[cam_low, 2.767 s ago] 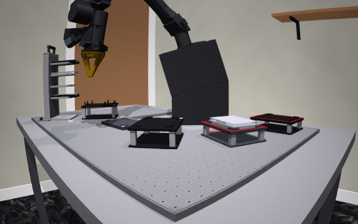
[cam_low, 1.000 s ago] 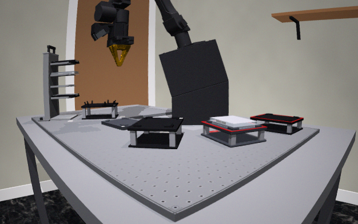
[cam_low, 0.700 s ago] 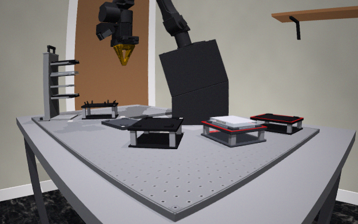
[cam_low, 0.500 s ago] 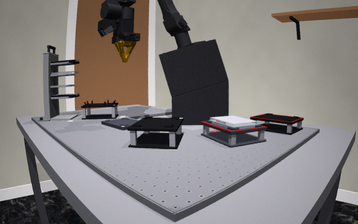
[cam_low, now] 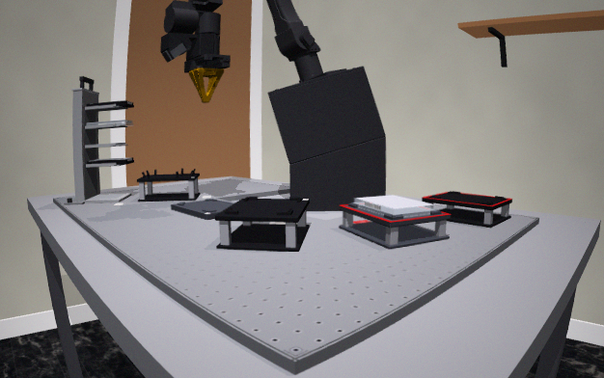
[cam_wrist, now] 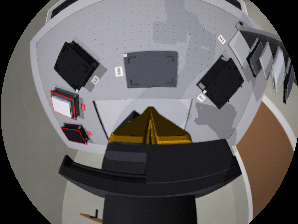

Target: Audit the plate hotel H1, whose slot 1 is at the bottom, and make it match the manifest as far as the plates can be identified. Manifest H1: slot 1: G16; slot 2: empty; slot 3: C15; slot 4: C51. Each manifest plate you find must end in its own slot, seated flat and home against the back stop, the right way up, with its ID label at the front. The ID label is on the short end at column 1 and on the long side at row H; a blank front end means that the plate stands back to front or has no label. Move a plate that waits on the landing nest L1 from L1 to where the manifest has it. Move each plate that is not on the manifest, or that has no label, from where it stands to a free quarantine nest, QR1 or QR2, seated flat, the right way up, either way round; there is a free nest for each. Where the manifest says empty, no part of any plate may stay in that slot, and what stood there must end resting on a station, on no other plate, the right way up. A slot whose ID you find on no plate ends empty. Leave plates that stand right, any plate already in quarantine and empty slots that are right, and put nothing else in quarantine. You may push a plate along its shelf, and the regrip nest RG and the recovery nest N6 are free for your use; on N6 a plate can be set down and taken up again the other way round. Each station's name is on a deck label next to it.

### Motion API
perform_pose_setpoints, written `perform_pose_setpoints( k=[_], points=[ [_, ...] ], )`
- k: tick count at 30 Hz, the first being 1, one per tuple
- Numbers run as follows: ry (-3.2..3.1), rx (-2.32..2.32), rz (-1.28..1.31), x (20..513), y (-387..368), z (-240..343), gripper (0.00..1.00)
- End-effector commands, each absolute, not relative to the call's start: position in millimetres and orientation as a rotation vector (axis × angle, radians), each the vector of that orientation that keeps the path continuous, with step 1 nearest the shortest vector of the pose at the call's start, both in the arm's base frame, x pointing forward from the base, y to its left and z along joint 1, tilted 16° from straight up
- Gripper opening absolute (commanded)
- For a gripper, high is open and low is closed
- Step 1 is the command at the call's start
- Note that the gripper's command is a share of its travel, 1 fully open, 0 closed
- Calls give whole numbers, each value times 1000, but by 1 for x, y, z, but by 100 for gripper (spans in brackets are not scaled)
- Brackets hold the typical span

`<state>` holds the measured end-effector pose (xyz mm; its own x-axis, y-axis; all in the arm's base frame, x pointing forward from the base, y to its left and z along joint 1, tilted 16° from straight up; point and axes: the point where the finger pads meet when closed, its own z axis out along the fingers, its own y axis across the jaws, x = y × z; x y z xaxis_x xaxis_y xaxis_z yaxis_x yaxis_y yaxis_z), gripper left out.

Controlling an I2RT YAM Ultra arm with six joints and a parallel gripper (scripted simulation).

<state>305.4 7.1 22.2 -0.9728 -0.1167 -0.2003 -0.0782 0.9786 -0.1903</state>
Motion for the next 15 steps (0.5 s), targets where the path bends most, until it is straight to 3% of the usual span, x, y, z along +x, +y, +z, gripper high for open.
perform_pose_setpoints(
  k=[1, 15],
  points=[
    [2893, -175, -263, 313, 0, 30, 0],
    [2798, -80, -278, 320, -38, 38, 0]
  ],
)
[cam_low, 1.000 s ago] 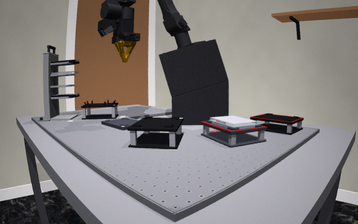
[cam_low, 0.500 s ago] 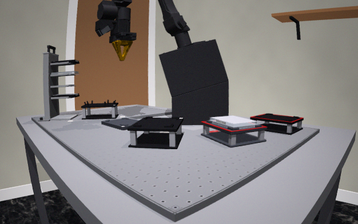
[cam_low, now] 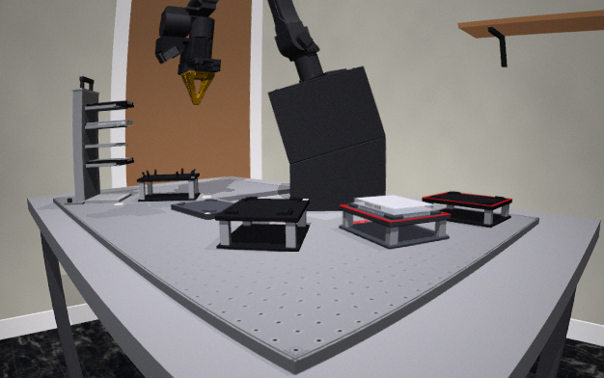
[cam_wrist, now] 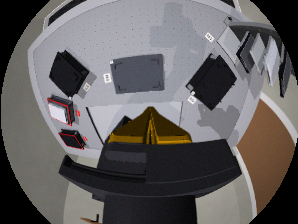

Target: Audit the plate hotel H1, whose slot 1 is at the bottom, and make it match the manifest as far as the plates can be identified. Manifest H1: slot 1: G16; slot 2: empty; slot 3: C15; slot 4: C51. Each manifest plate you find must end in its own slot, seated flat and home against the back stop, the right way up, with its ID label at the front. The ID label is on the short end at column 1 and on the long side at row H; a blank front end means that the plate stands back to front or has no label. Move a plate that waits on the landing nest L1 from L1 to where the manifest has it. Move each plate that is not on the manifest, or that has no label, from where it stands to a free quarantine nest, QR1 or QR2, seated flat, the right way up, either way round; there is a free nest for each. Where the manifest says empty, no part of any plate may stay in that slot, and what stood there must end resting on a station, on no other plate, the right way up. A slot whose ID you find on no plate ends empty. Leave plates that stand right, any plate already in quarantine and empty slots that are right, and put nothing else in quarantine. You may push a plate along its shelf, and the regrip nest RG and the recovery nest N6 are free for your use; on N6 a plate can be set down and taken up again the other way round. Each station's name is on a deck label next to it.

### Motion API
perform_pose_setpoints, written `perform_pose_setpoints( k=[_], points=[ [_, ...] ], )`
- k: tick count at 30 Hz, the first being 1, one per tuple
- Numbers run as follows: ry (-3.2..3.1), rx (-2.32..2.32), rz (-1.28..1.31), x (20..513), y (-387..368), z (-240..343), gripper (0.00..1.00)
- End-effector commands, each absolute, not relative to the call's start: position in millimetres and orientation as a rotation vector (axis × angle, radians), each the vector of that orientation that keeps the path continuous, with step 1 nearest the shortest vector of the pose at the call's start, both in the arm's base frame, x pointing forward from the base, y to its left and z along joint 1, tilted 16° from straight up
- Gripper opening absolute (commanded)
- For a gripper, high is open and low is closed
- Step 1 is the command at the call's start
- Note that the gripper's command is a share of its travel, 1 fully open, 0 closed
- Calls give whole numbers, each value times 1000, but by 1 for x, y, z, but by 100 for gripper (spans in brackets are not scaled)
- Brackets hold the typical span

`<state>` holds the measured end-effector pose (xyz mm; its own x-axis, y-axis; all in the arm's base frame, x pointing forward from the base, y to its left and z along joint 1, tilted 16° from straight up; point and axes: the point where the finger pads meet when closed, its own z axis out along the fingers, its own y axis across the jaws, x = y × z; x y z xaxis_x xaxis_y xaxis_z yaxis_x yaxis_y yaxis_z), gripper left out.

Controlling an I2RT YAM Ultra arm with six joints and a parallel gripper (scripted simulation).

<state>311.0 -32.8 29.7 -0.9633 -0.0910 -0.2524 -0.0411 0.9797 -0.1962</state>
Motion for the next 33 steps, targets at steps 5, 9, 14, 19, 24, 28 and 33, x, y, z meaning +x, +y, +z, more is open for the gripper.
perform_pose_setpoints(
  k=[5, 9, 14, 19, 24, 28, 33],
  points=[
    [2729, -15, -288, 322, -55, 42, 0],
    [2672, 35, -295, 323, -68, 44, 0],
    [2629, 72, -300, 324, -78, 46, 0],
    [2557, 132, -308, 326, -94, 49, 0],
    [2484, 189, -315, 326, -96, 50, 0],
    [2424, 234, -320, 326, -96, 50, 0],
    [2379, 266, -323, 326, -96, 50, 0]
  ],
)
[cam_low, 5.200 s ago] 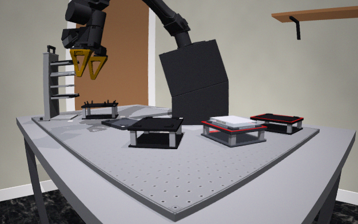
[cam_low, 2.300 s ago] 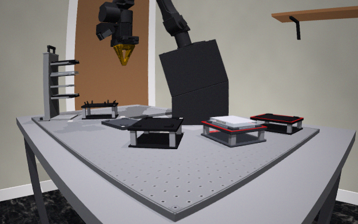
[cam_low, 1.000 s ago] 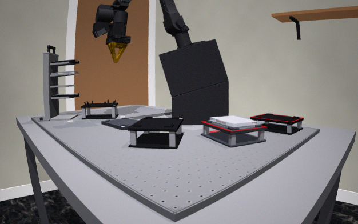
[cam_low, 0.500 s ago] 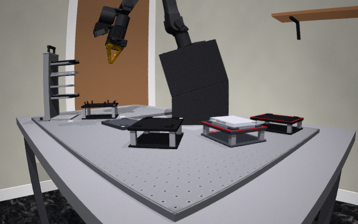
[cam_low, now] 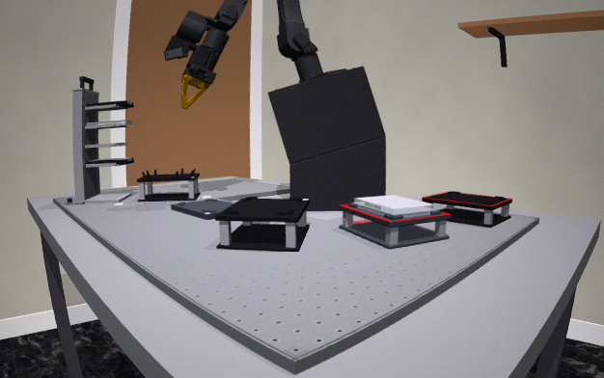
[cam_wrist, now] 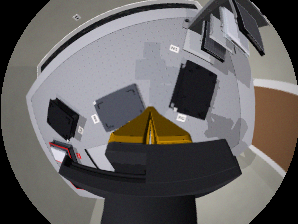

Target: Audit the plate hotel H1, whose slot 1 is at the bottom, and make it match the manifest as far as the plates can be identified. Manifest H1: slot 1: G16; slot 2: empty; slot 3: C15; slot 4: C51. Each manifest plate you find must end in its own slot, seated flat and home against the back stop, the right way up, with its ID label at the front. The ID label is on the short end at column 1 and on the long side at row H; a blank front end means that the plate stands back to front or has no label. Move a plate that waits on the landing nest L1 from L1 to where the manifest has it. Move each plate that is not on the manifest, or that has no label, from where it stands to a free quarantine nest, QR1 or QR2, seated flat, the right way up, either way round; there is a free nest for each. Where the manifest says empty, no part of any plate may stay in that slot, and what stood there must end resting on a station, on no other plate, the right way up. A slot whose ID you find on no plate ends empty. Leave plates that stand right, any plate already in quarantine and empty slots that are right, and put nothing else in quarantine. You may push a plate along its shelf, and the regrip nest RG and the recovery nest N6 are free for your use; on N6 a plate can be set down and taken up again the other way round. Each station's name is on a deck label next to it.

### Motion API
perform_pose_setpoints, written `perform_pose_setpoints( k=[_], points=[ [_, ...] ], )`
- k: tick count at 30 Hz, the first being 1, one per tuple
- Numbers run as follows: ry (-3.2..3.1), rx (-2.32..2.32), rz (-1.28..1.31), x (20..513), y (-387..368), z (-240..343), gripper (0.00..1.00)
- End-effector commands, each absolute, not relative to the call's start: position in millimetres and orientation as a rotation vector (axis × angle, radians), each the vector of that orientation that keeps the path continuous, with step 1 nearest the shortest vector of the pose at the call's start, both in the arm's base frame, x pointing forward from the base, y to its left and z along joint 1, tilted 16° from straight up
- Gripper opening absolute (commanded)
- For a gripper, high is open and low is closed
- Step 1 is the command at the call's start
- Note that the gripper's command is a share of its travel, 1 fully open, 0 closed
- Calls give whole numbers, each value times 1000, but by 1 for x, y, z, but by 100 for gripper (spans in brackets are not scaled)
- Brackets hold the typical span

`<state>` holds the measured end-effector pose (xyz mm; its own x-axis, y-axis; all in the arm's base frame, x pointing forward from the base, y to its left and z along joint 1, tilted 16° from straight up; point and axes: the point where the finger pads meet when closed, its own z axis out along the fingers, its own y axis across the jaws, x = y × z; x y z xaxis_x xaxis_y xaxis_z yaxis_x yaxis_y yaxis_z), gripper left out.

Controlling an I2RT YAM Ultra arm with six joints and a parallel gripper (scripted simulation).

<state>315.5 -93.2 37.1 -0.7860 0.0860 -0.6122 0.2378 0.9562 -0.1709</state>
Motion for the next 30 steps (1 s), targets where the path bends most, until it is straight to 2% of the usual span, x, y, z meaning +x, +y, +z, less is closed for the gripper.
perform_pose_setpoints(
  k=[1, 30],
  points=[
    [2364, 277, -324, 326, -96, 50, 0],
    [2021, 496, -341, 326, -96, 50, 0]
  ],
)
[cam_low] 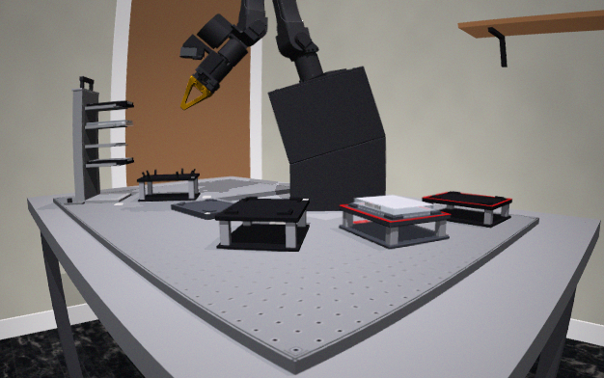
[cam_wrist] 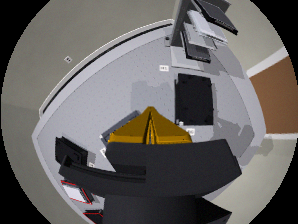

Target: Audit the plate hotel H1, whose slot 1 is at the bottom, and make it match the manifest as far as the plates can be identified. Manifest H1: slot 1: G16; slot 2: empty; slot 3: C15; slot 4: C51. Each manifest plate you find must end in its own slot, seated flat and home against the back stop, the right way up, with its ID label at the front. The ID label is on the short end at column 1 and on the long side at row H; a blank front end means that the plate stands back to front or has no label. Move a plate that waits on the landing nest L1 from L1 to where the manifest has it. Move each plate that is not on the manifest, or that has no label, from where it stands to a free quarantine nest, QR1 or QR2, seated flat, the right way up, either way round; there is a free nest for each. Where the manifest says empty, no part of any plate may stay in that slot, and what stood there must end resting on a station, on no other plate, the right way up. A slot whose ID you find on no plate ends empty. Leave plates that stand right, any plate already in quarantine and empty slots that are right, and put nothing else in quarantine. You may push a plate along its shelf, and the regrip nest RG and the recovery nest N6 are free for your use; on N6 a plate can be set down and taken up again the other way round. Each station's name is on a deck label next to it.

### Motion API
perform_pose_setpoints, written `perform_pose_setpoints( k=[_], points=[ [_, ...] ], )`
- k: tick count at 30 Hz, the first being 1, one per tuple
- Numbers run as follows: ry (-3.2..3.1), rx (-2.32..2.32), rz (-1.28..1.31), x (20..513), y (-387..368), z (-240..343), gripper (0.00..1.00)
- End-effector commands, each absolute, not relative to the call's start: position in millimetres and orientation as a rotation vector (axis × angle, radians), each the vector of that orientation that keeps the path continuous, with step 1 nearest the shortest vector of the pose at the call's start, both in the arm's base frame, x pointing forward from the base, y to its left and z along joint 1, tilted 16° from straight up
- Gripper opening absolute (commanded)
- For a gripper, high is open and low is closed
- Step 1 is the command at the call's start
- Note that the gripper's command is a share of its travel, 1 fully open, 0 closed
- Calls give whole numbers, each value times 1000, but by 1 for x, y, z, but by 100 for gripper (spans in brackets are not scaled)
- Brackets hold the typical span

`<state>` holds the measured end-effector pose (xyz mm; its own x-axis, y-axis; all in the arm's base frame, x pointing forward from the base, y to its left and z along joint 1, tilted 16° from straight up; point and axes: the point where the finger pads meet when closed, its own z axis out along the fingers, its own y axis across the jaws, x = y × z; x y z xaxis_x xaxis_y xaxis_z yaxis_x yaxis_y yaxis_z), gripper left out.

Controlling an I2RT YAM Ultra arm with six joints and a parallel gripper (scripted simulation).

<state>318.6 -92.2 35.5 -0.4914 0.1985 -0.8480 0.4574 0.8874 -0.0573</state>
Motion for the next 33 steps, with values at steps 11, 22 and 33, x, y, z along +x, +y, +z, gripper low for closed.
perform_pose_setpoints(
  k=[11, 22, 33],
  points=[
    [2020, 495, -342, 321, -129, 54, 0],
    [2020, 494, -344, 314, -158, 58, 0],
    [2020, 493, -346, 303, -193, 61, 0]
  ],
)
